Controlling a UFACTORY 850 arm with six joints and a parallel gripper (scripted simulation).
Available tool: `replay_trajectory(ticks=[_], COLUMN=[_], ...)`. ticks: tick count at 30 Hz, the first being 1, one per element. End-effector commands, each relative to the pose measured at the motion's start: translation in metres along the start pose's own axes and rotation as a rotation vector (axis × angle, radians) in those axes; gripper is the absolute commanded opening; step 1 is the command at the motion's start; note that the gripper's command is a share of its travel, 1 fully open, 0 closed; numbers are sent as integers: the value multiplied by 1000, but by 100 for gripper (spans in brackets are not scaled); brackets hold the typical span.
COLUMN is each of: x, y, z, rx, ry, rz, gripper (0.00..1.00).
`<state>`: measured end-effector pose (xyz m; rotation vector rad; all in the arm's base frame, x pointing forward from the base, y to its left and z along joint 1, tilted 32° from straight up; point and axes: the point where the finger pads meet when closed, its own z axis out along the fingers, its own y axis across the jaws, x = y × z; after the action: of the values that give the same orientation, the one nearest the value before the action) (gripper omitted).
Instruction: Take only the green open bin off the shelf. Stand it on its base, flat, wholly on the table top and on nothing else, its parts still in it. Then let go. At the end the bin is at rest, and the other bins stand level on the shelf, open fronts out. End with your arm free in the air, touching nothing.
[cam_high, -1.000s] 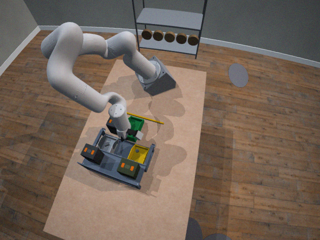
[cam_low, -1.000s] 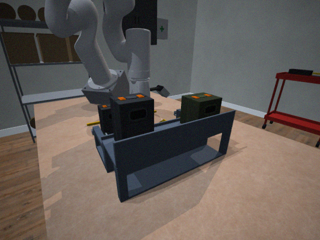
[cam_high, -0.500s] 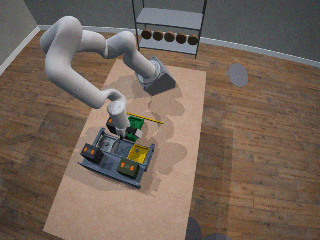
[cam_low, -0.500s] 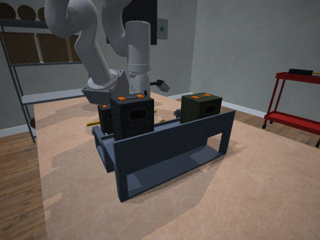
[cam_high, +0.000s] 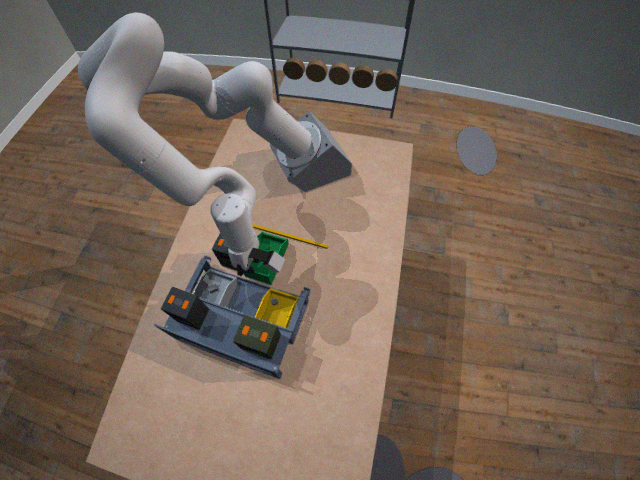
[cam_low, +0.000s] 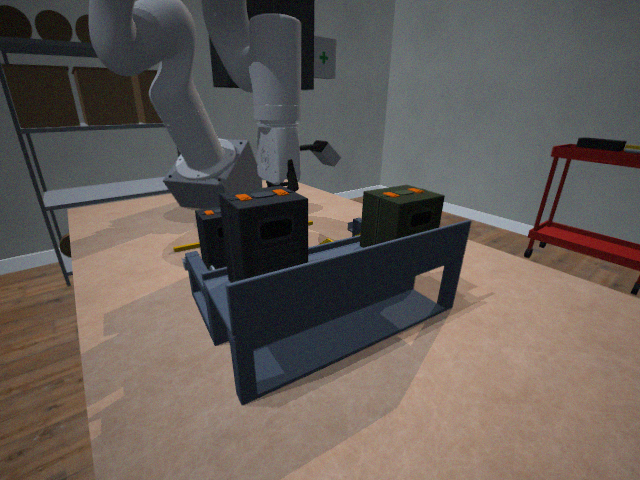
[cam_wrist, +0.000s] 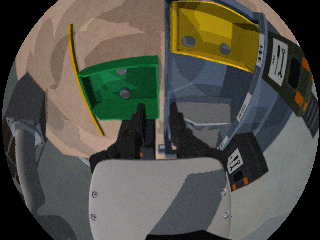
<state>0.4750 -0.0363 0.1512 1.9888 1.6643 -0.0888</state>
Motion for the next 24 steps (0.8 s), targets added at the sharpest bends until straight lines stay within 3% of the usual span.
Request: replay_trajectory(ticks=[1, 24], x=[0, 0], y=[1, 1], z=[-22, -12], rx=[-1, -1], ry=[0, 0], rz=[1, 1], gripper=[33, 33])
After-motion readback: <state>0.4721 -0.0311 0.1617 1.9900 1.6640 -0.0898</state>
